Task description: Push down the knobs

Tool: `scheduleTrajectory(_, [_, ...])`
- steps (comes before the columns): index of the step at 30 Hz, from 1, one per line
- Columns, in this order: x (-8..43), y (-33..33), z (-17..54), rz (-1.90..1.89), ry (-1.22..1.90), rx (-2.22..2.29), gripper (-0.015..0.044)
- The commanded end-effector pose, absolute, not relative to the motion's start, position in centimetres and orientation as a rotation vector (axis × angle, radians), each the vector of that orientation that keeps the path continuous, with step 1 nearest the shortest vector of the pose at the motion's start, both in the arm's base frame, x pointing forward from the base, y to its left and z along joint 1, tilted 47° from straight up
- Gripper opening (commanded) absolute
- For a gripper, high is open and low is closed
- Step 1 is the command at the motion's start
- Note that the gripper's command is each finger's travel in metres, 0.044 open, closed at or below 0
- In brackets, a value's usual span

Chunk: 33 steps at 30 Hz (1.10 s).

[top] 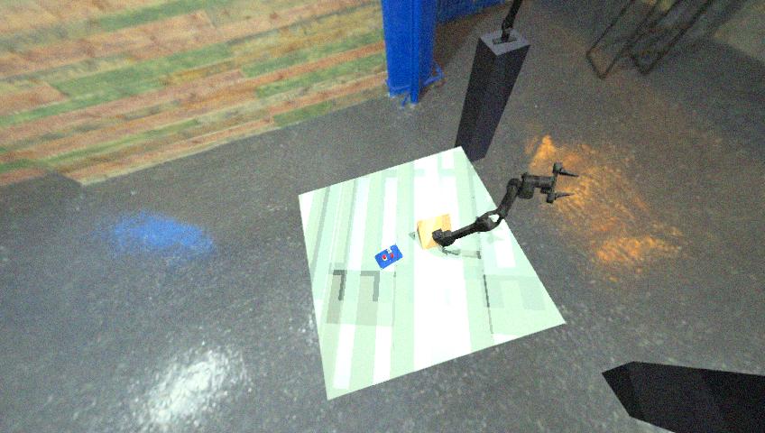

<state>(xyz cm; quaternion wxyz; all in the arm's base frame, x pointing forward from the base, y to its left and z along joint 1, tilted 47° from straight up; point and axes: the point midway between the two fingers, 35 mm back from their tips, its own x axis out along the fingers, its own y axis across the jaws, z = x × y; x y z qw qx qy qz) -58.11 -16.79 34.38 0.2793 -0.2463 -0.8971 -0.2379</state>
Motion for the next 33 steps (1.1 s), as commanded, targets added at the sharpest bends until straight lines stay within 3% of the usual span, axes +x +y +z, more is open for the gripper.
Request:
scheduleTrajectory(1, [-58.1, -16.9, 34.3, -0.643, -2.408, -0.657, 0.0374])
scheduleTrajectory(15, [-57.0, -26.6, 32.5, -1.087, -2.405, -0.362, 0.0006])
scheduleTrajectory(33, [-51.9, -39.3, 29.0, -1.683, -2.068, 0.025, 0.0000])
